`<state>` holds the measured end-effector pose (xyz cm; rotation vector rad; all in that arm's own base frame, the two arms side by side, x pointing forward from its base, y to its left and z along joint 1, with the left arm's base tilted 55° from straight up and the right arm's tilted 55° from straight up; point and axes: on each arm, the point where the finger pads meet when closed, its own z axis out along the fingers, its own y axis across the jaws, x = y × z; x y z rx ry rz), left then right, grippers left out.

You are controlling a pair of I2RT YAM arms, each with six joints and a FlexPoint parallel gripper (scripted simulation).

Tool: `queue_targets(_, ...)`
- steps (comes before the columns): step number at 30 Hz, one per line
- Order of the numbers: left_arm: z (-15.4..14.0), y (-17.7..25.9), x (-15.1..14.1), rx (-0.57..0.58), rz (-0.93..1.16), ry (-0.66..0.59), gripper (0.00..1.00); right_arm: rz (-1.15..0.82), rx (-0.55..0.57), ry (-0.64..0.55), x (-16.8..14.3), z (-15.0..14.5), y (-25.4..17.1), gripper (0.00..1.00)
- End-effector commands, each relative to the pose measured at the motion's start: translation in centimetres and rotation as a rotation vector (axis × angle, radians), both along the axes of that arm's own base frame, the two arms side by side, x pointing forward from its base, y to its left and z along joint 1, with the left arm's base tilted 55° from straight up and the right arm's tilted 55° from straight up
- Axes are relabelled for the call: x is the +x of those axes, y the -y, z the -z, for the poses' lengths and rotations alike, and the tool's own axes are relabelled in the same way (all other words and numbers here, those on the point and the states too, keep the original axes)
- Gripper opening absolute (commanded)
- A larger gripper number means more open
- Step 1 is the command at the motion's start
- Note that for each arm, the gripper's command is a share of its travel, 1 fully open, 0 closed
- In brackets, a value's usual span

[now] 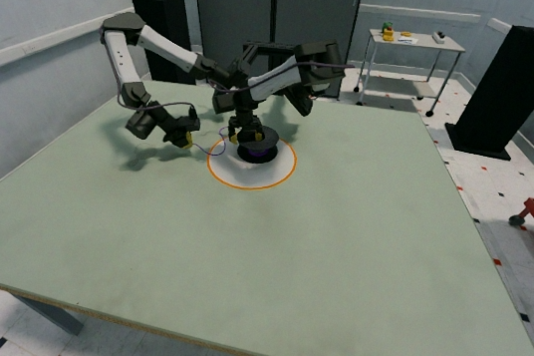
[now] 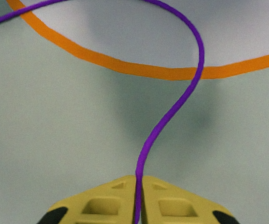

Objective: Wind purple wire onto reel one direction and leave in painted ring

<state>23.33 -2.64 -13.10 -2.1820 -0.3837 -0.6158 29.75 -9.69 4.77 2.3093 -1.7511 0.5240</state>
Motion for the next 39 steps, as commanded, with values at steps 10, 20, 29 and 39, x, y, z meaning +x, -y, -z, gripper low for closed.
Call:
queue_targets(10,-2.8,5.1,0.0,-0.03,0.027,-0.017,0.74,-0.027,-0.078,0.034,0.4,-0.8,0.0,0.0)
queue_targets(20,-2.9,3.3,-1.2,-0.066,-0.041,0.076,0.74,-0.033,-0.079,0.032,0.3,-0.8,-0.2,0.0)
queue_targets(29,-7.1,1.7,3.3,-0.26,-0.412,0.563,0.74,-0.037,-0.08,0.03,0.3,-0.7,-0.3,0.0)
queue_targets(39,-11.0,-3.2,-0.6,-0.474,-0.803,1.065,0.74,-0.038,-0.08,0.03,0.3,-0.7,-0.3,0.0)
